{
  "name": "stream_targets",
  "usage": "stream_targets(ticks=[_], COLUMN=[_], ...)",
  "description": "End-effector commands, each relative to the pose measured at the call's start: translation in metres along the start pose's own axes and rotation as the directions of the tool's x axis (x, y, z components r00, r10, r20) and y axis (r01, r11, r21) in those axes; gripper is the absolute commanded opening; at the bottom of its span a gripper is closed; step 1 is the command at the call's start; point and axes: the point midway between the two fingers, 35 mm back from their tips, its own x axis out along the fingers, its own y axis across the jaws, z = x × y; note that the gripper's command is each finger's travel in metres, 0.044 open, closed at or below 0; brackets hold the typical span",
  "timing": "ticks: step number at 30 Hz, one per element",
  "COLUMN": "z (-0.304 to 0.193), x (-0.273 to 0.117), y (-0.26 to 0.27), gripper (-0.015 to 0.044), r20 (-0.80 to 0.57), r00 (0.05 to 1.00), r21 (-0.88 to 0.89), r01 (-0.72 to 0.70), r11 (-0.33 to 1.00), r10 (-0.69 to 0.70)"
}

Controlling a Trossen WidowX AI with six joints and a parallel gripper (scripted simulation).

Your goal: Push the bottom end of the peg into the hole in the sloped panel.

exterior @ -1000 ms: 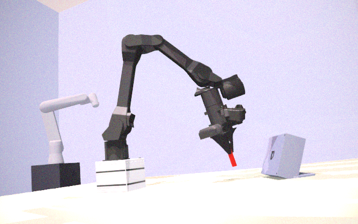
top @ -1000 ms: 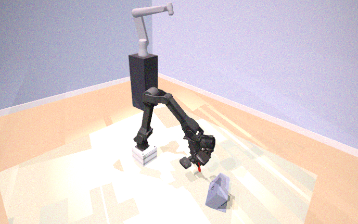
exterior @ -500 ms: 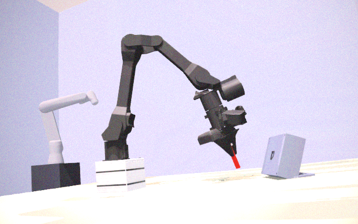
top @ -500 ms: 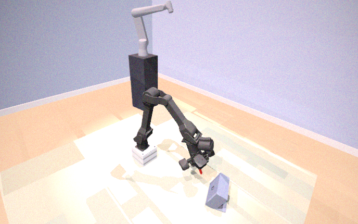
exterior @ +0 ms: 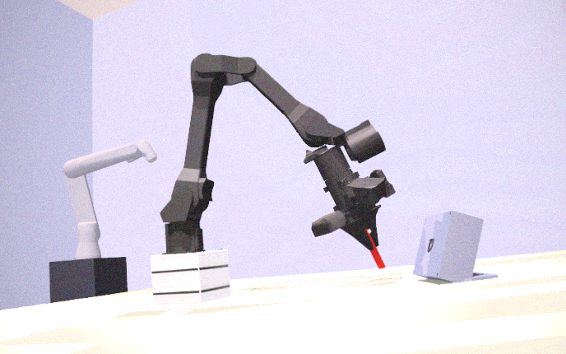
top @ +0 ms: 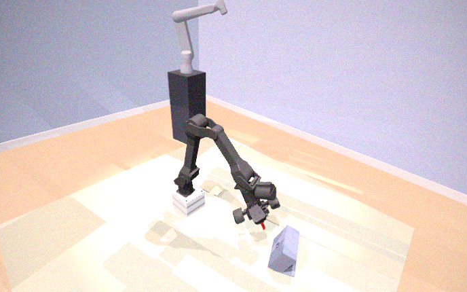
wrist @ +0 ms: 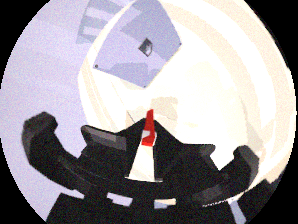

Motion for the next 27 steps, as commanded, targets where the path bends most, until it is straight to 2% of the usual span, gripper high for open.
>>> stream_targets(ticks=[1, 27], z=[0.0, 0.014], x=[0.003, 0.009], y=[-0.003, -0.011], gripper=[0.0, 0.0], r20=[0.002, 0.051], r00=[1.0, 0.991], r21=[0.061, 0.345], r01=[-0.018, -0.132], r11=[0.998, 0.929], r10=[0.018, 0.122])
